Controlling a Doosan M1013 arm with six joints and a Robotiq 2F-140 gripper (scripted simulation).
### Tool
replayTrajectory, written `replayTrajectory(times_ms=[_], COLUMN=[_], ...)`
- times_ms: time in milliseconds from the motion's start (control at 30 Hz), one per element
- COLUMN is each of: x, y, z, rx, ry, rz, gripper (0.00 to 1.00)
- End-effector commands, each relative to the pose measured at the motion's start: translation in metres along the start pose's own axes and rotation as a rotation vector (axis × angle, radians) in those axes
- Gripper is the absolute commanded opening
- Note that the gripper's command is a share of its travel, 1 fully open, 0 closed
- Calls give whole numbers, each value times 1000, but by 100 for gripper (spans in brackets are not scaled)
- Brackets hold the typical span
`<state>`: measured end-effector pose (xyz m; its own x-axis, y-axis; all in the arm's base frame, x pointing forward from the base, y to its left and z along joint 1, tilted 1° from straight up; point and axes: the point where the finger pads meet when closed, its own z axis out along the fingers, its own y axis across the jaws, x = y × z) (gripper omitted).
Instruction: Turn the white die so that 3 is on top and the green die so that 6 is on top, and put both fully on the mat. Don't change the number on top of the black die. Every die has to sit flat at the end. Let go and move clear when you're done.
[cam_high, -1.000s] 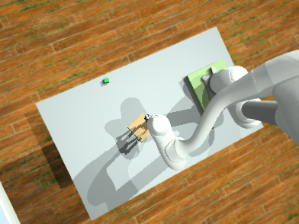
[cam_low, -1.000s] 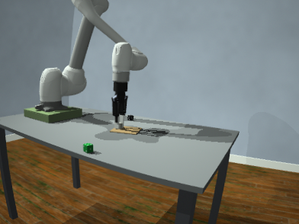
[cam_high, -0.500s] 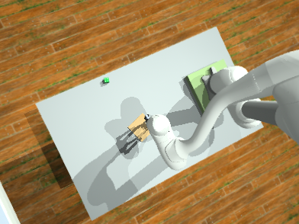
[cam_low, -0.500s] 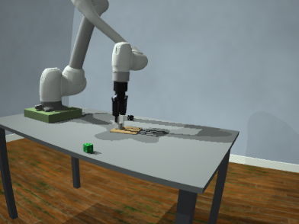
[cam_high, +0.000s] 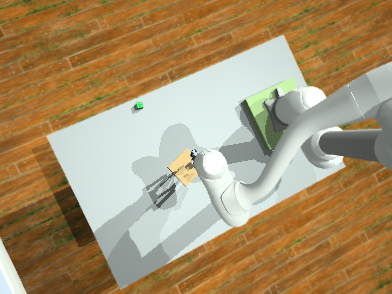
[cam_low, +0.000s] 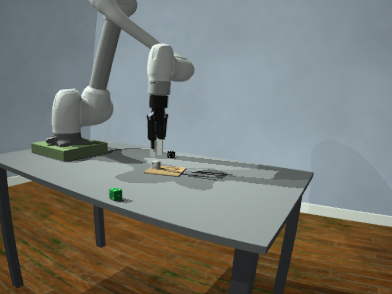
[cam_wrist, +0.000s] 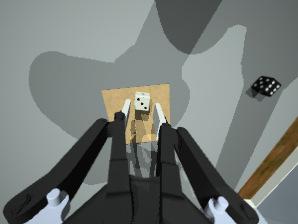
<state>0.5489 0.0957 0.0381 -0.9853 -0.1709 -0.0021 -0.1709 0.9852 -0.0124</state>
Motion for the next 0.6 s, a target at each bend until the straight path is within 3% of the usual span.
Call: replayTrajectory(times_ms=[0,233,433,467,567], x=[0,0,0,0,0], y=[0,0,0,0,0], z=[-10,-35,-41,-41,-41], rx=[0,0,0,0,0], ry=[0,0,0,0,0], rz=[0,0,0,0,0], gripper=[35,35,35,100,100])
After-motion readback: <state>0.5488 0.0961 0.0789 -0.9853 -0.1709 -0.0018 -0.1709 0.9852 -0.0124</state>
